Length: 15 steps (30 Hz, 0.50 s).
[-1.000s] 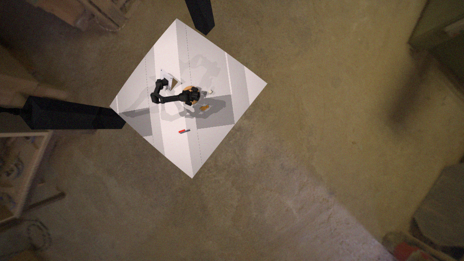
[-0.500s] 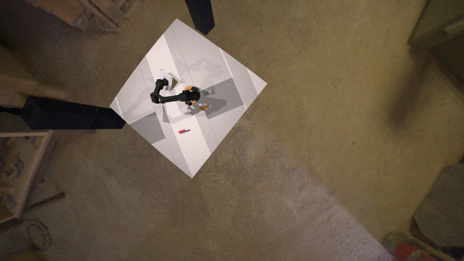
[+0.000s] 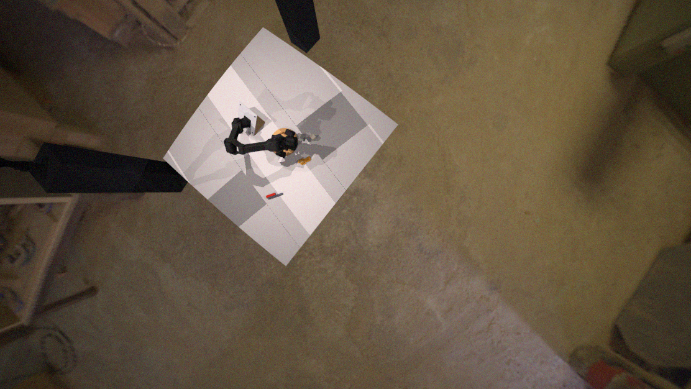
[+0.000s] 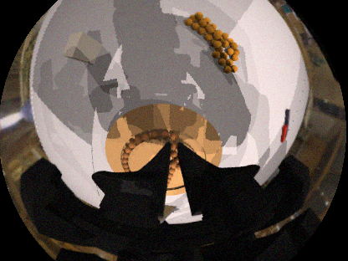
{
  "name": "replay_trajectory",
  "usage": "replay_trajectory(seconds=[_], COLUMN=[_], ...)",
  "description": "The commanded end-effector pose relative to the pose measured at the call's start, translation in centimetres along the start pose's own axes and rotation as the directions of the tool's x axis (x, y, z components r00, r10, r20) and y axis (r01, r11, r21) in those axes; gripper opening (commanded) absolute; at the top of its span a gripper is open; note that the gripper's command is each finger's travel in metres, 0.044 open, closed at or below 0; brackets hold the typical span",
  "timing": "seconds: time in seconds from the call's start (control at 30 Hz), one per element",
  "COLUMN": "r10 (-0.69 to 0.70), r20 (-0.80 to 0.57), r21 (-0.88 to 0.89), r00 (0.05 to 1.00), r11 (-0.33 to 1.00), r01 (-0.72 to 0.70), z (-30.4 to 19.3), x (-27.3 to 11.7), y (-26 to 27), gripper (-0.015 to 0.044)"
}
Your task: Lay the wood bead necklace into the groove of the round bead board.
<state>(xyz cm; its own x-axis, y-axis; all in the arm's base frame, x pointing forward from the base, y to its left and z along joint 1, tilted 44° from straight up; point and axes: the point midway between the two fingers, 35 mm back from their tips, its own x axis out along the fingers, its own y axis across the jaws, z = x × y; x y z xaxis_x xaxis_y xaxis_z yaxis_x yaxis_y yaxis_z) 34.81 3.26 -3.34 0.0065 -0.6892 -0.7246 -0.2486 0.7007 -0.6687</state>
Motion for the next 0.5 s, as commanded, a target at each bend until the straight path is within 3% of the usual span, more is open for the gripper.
replay_trajectory(seconds=[0.0, 0.47], r10=[0.0, -0.006], r20=[0.0, 0.0], r21=[0.0, -0.003], r00=[1.0, 1.0], r11=[1.0, 1.0], r01=[0.0, 0.006], z=[0.01, -0.01], x=[-0.03, -0.62], y=[0.0, -0.13], gripper=[0.0, 0.0])
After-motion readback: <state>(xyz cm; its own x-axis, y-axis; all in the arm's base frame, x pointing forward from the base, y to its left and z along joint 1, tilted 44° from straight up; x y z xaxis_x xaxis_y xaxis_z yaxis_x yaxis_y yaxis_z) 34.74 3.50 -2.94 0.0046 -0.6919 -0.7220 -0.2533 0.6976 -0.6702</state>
